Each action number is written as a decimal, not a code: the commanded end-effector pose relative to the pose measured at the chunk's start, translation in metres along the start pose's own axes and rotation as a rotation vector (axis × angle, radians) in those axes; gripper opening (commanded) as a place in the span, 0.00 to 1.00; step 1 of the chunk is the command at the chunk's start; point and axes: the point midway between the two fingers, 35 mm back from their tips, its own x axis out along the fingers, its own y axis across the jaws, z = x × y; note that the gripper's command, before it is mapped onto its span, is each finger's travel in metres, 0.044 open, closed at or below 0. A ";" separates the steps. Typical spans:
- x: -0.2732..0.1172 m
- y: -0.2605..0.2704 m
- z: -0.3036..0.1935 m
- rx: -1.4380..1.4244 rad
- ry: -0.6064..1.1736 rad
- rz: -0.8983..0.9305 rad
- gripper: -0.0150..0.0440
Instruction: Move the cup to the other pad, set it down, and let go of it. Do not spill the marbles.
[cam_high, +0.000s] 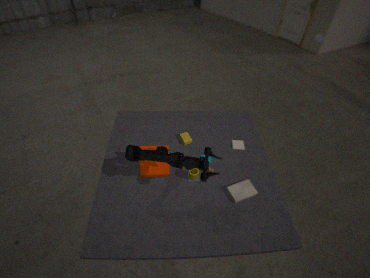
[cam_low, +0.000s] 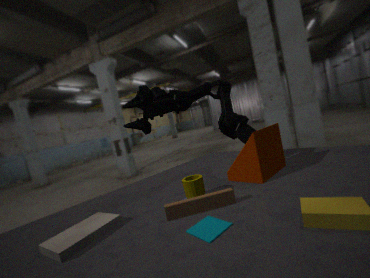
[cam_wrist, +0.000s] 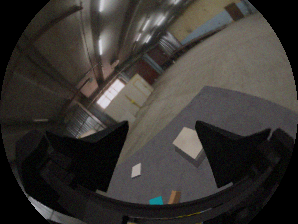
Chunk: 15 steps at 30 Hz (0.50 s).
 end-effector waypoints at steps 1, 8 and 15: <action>0.002 0.000 -0.005 -0.010 0.022 -0.006 0.89; 0.000 -0.006 -0.152 -0.441 0.683 -0.067 0.58; -0.073 -0.026 -0.242 -1.108 1.344 0.119 0.54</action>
